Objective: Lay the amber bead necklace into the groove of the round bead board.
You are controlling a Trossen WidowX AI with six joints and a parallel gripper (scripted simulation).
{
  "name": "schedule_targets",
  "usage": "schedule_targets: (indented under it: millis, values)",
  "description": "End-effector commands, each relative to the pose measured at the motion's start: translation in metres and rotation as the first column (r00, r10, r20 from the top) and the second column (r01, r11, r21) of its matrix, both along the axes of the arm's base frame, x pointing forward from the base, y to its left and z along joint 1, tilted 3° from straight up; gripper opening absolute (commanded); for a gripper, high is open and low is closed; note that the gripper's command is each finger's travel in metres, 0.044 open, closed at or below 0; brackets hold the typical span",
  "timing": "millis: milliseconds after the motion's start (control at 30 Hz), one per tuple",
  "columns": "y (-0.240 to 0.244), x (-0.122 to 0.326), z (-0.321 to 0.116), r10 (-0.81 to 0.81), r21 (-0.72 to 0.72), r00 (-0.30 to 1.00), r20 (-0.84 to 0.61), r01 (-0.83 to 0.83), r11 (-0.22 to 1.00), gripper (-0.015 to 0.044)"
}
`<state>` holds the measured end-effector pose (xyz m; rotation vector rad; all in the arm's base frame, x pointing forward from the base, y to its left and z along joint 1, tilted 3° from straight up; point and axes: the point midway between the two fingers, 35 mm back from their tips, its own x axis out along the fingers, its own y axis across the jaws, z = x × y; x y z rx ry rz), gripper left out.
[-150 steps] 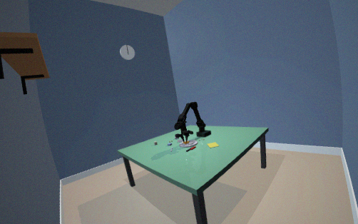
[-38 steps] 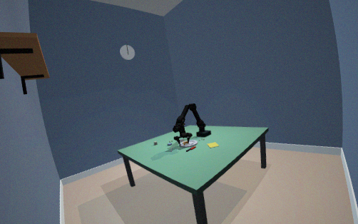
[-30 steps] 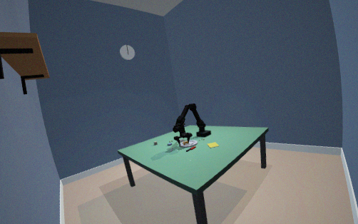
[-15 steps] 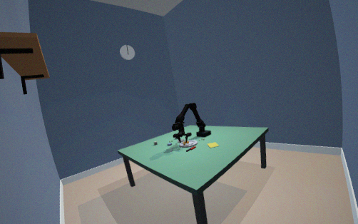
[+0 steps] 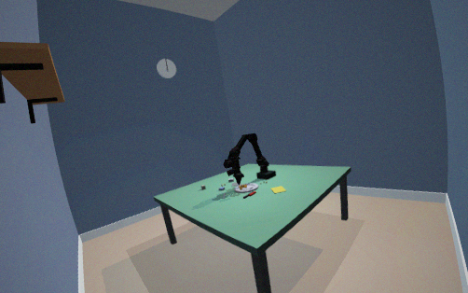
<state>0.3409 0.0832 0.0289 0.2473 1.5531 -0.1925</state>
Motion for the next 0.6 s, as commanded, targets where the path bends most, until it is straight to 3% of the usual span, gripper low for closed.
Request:
schedule_targets:
  millis: [0, 567]
  values:
    - [-0.0216, -0.0181, 0.0031, -0.71, -0.029, 0.703, -0.041, 0.709, 0.704, 0.012]
    - [-0.0214, -0.0182, -0.0055, -0.71, -0.029, 0.703, -0.041, 0.709, 0.704, 0.012]
